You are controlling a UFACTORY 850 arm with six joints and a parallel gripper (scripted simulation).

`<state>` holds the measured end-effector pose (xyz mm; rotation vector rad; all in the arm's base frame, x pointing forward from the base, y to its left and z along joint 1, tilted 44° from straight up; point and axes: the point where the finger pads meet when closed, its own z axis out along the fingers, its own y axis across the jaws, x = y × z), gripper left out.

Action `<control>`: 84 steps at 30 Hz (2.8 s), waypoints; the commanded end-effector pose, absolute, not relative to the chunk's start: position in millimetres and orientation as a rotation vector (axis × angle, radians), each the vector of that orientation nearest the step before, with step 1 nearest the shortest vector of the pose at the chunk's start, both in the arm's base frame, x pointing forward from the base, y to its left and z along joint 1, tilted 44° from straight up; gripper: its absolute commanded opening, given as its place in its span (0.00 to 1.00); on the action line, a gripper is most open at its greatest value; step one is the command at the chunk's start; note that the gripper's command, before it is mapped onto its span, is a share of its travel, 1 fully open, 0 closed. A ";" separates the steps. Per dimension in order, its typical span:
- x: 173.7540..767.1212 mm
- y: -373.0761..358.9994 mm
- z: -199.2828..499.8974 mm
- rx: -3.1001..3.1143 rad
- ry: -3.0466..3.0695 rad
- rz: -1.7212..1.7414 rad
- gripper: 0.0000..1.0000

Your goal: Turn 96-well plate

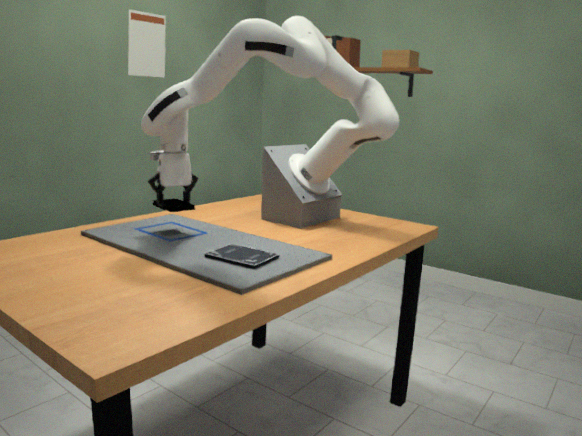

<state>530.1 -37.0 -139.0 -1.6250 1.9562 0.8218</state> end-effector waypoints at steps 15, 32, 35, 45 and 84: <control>535.8 2.4 -96.5 -1.048 2.474 1.024 0.00; 540.0 37.0 -60.6 -0.425 2.803 1.148 0.00; 540.8 43.9 -53.4 -0.288 2.854 1.166 0.00; 543.5 67.0 -29.5 0.197 2.980 1.210 0.00; 552.6 143.0 49.6 1.983 2.801 1.108 0.00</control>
